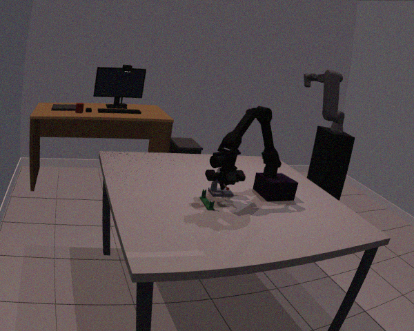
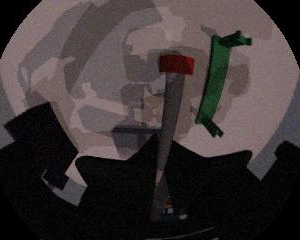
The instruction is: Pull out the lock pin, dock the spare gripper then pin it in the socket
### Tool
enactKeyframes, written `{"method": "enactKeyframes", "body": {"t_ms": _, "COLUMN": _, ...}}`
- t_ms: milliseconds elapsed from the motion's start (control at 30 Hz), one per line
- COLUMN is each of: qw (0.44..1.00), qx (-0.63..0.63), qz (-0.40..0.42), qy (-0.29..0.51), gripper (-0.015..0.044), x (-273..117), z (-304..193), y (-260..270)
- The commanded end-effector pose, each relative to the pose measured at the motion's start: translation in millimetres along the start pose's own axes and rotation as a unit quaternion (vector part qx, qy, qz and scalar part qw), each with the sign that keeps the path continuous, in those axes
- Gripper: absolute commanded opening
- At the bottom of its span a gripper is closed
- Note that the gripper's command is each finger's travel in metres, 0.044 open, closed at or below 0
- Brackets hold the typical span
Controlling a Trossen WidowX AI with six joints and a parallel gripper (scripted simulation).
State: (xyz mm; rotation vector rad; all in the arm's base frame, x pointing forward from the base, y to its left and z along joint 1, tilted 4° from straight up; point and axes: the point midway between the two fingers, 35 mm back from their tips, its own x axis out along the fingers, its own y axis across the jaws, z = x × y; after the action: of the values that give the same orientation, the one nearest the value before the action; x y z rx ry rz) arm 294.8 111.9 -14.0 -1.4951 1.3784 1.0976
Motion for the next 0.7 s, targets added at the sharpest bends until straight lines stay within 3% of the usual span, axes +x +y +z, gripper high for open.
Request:
{"method": "enactKeyframes", "body": {"t_ms": 0, "qw": 1.000, "qx": -0.002, "qz": -0.001, "qy": 0.002, "gripper": 0.0000, "x": 0.5, "z": -3.1, "y": -0.8}}
{"method": "enactKeyframes", "body": {"t_ms": 667, "qw": 1.000, "qx": -0.003, "qz": 0.003, "qy": 0.002, "gripper": 0.0000, "x": 3.7, "z": -15.3, "y": -0.7}}
